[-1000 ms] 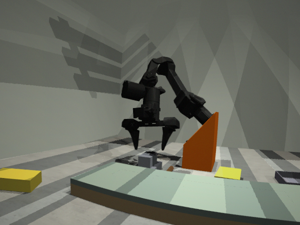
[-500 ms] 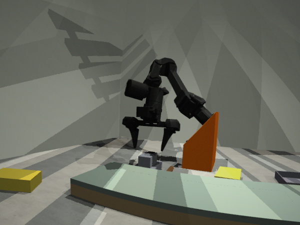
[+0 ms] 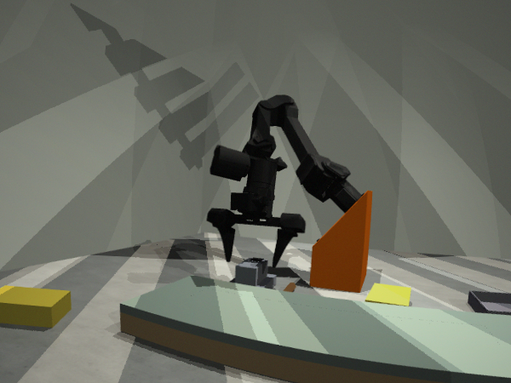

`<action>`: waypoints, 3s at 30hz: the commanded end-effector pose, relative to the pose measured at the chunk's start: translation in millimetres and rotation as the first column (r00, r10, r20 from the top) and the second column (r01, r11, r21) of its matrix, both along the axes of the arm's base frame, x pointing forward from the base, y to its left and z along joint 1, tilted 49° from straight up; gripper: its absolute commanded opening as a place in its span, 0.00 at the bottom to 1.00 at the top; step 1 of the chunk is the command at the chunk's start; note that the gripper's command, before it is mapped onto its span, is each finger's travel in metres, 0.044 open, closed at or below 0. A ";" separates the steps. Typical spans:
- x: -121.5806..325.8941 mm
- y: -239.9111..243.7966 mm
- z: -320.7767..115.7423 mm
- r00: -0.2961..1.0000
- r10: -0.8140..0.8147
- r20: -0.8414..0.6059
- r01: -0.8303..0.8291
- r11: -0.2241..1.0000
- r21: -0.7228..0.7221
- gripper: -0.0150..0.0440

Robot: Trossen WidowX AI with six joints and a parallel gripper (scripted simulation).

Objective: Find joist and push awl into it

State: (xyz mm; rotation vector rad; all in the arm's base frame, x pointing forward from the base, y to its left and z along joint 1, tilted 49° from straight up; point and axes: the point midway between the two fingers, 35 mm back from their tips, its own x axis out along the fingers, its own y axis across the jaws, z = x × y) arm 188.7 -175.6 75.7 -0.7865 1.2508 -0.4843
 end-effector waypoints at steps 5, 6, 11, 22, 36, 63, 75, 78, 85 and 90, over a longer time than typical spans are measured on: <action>-0.2 -9.8 -9.8 1.000 0.006 -0.003 -0.006 1.000 0.001 1.00; -0.3 -11.0 -10.8 1.000 0.006 -0.003 -0.006 1.000 0.001 1.00; -1.2 -17.2 -15.9 1.000 0.006 -0.003 -0.006 1.000 -0.001 1.00; -2.4 -22.6 -20.4 1.000 0.007 -0.003 -0.007 1.000 -0.003 0.81; -2.4 -22.6 -20.4 1.000 0.007 -0.003 -0.007 1.000 -0.003 0.65; 7.1 17.4 8.7 1.000 0.000 -0.007 0.001 1.000 0.023 0.25; 0.1 51.2 41.9 1.000 0.005 -0.004 -0.005 1.000 0.006 0.25; -1.7 54.9 46.4 1.000 0.007 -0.002 -0.007 1.000 0.001 0.25; 10.4 54.4 52.6 1.000 0.003 0.003 -0.003 1.000 0.001 0.25; 29.4 53.8 60.7 1.000 -0.003 0.010 0.003 1.000 0.002 0.25</action>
